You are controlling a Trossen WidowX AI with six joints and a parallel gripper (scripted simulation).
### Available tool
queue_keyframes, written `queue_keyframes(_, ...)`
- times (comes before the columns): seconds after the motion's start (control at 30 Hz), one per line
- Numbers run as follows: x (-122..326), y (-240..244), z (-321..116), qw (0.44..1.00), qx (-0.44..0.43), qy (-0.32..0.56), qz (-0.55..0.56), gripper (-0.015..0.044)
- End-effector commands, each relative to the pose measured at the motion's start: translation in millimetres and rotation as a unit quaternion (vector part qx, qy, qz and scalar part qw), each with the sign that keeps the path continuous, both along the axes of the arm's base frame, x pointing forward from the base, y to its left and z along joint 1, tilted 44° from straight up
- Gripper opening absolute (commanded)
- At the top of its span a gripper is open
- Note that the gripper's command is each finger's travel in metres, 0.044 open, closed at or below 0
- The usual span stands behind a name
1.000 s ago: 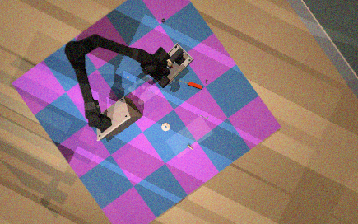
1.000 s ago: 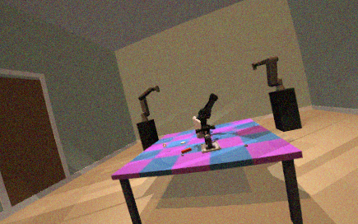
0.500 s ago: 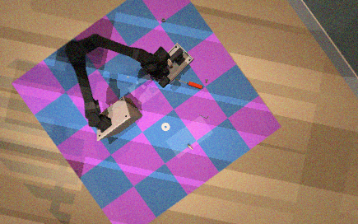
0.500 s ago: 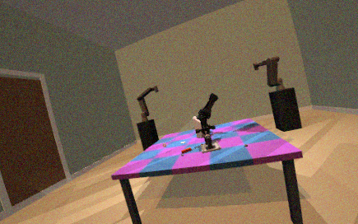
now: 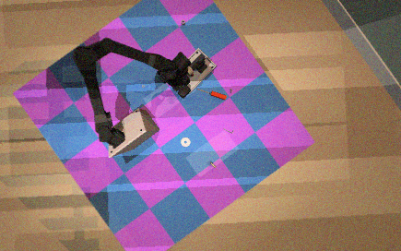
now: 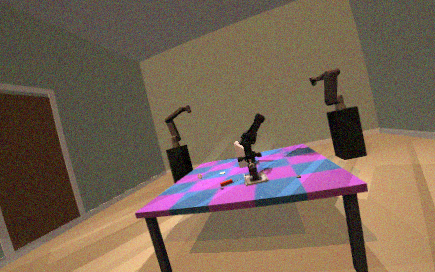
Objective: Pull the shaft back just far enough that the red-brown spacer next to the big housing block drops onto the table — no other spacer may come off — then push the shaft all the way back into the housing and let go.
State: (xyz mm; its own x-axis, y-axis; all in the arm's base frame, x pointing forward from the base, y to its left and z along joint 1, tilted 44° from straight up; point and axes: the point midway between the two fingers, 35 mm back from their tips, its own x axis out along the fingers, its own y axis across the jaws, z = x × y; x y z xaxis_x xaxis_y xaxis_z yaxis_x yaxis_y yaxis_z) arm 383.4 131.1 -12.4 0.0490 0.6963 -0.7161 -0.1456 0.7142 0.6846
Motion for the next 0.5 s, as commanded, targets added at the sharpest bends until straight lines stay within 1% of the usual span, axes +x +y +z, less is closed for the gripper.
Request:
queue_keyframes(0.0, 1.6, 0.2, 0.7, 1.000, 0.000, 0.000, -0.001, 0.0000)
queue_keyframes(0.47, 2.9, 0.3, 0.9, 1.000, 0.000, 0.000, -0.001, 0.0000)
